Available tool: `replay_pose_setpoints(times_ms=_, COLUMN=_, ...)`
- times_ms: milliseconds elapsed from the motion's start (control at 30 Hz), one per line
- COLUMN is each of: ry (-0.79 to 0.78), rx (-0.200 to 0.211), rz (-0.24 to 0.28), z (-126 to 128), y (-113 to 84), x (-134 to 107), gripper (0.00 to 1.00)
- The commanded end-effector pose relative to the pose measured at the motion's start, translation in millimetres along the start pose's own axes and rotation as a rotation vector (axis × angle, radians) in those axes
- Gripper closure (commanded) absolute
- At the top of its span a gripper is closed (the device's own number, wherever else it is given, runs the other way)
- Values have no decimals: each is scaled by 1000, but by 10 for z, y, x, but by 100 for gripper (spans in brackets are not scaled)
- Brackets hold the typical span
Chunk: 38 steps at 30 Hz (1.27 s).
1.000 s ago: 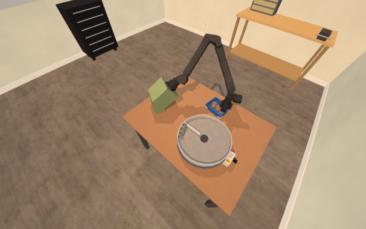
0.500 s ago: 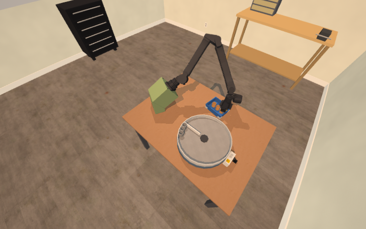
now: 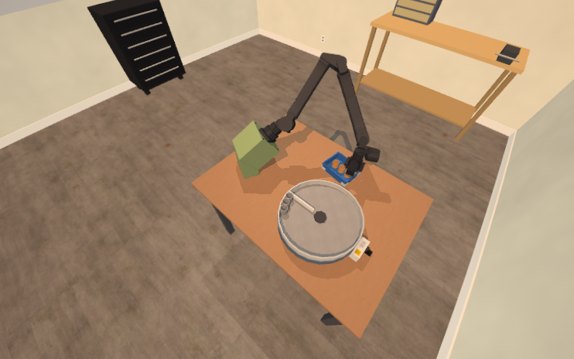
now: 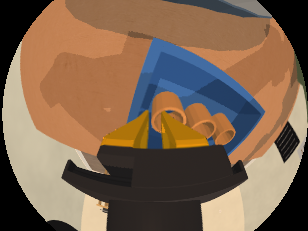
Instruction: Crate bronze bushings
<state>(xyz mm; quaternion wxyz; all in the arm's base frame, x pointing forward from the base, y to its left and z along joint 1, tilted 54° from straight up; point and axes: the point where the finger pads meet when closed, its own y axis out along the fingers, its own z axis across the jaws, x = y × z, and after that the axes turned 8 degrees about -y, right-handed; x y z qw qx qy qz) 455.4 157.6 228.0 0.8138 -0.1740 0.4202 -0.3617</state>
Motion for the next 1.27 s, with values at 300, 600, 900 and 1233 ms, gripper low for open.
replay_pose_setpoints(times_ms=300, ry=-15, rx=26, rz=0, z=97, y=-37, x=-45, gripper=85)
replay_pose_setpoints(times_ms=600, ry=-19, rx=39, rz=-9, z=142, y=-223, x=-22, gripper=85)
replay_pose_setpoints(times_ms=900, ry=-30, rx=50, rz=-10, z=209, y=-511, x=-57, gripper=85)
replay_pose_setpoints(times_ms=1233, ry=-34, rx=50, rz=-13, z=203, y=-959, x=-70, gripper=85)
